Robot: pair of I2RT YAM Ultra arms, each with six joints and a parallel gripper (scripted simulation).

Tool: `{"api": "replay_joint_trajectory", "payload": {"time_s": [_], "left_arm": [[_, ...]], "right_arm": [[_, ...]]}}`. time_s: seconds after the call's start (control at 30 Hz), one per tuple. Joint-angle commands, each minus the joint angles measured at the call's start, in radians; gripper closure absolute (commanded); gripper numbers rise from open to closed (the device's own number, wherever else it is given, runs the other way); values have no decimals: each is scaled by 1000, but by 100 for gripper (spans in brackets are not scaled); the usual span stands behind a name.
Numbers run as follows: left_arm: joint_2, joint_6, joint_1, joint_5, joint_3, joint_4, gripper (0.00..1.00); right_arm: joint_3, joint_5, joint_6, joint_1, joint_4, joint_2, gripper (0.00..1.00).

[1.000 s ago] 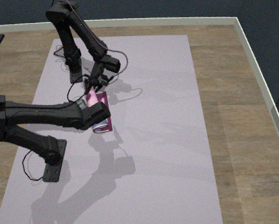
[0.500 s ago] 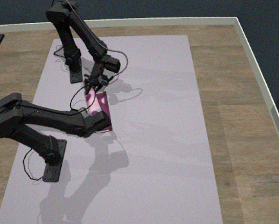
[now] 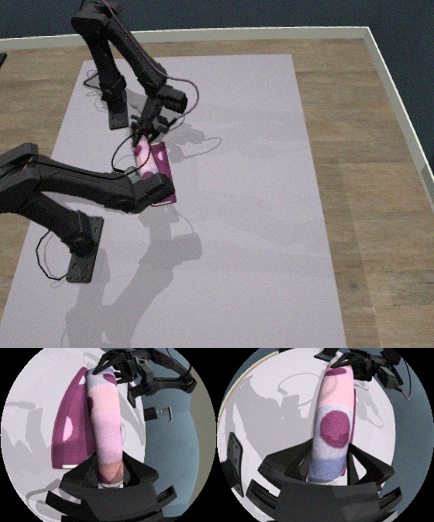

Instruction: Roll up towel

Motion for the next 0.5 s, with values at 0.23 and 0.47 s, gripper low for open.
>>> {"api": "replay_joint_trajectory", "payload": {"time_s": [0.23,0.47], "left_arm": [[4,17,9,31,18,17,66],[4,17,9,31,18,17,66]], "right_arm": [[8,-7,9,6,15,14,55],[8,-7,9,6,15,14,57]]}}
